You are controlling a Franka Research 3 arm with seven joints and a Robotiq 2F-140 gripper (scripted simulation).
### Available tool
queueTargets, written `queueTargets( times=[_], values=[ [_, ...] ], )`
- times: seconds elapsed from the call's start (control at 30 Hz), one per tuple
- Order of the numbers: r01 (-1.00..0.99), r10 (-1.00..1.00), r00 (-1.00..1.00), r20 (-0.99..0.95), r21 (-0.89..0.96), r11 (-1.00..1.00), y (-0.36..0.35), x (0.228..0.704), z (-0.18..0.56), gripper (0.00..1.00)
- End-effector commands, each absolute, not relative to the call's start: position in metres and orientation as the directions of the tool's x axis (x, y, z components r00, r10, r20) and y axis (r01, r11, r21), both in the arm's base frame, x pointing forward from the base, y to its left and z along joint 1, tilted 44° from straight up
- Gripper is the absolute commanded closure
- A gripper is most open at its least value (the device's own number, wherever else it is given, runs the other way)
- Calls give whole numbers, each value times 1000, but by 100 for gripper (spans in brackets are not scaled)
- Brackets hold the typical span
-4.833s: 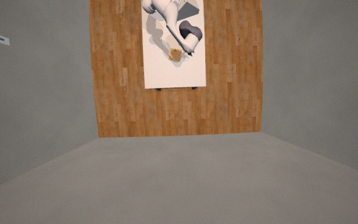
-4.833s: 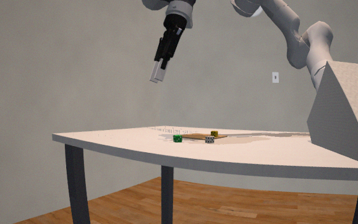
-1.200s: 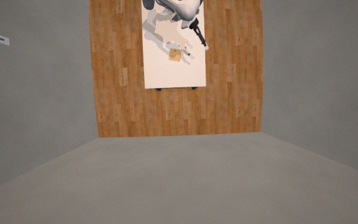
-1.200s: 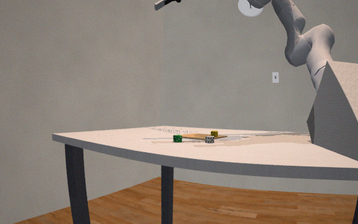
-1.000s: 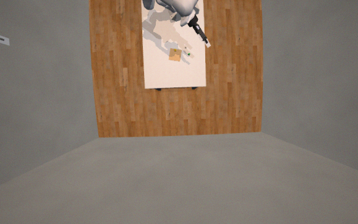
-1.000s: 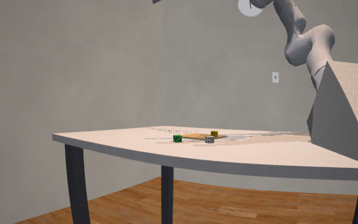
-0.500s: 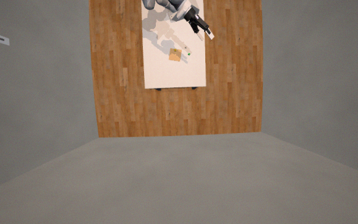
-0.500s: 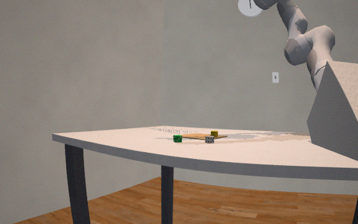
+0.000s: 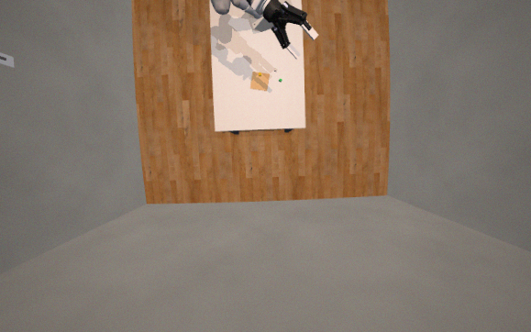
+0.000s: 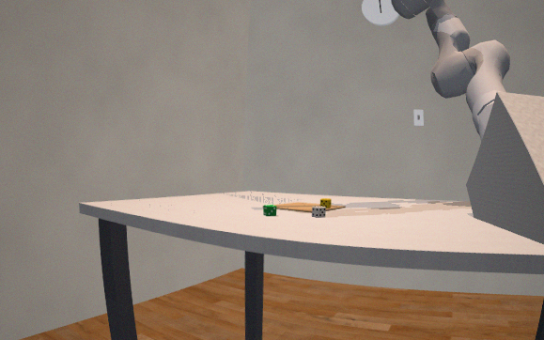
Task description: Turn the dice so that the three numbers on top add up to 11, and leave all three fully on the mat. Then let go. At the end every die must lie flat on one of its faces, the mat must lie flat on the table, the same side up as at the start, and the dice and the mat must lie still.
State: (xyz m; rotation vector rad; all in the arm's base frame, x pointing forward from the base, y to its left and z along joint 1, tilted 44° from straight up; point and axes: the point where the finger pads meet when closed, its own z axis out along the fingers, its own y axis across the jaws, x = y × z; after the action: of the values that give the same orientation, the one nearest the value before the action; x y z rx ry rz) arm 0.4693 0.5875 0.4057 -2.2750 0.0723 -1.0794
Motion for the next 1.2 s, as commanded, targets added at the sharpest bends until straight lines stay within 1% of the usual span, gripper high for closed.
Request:
queueTargets(
  times=[0.0,0.07,0.27,0.33,0.4,0.47,0.57,0.67,0.83,0.9,1.0,1.07,1.13,1.17],
  values=[
    [338,-213,612,762,-494,-801,600,470,434,0],
    [403,-183,565,805,-462,-790,604,469,458,0],
    [516,-131,443,887,-372,-771,605,472,510,0],
    [545,-116,397,911,-335,-769,604,474,526,0],
    [545,-116,397,911,-335,-769,604,474,526,0],
    [580,-91,315,945,-268,-769,599,480,553,0],
    [598,-66,242,968,-202,-776,592,488,573,0],
    [601,-40,181,983,-143,-786,583,497,588,0],
    [566,61,45,997,25,-824,555,529,611,0],
    [541,110,11,994,87,-837,544,543,612,0],
    [533,127,2,992,106,-840,540,547,612,0],
    [485,226,-29,974,211,-849,521,570,603,0],
    [473,253,-32,967,238,-848,516,576,599,0],
    [452,305,-35,952,287,-844,507,587,591,0]
  ],
)
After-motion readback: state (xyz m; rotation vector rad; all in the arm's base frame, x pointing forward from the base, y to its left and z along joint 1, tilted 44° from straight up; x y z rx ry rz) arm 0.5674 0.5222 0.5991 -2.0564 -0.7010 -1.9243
